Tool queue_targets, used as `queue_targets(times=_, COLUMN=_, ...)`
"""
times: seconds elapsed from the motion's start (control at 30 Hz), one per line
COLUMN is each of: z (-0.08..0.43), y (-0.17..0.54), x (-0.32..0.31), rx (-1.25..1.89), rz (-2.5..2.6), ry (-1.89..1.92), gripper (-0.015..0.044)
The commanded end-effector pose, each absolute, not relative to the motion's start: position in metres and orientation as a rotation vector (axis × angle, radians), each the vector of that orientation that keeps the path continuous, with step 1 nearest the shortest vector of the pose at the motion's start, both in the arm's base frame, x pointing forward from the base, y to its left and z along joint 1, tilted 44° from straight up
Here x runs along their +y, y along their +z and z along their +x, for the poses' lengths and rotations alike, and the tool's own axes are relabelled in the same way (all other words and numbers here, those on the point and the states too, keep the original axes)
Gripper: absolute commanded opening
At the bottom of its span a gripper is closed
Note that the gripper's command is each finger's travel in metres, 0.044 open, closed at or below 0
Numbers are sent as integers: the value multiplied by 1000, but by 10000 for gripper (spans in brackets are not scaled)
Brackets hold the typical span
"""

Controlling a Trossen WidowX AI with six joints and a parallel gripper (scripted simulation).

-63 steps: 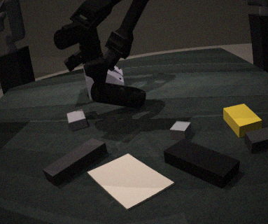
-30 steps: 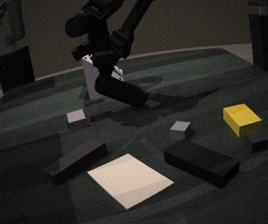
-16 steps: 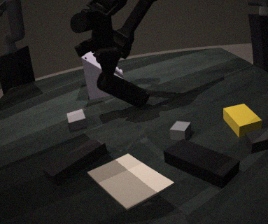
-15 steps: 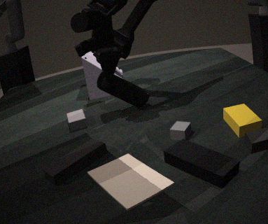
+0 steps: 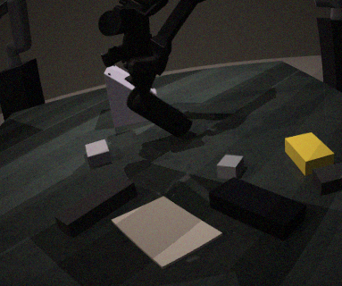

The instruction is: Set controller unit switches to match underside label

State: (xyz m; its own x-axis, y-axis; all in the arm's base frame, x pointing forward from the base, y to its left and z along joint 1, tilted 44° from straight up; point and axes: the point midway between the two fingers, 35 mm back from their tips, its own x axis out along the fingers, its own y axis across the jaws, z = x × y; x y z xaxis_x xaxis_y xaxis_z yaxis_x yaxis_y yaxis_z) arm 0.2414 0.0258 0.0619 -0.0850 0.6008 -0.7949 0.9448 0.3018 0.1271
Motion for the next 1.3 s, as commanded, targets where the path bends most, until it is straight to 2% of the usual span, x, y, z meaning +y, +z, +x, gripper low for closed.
queue_targets(times=0.0, z=240, y=66, x=30, rx=1786, rz=1396, ry=-556, gripper=336)
queue_targets(times=1.27, z=232, y=95, x=44, rx=1725, rz=1357, ry=-602, gripper=336)
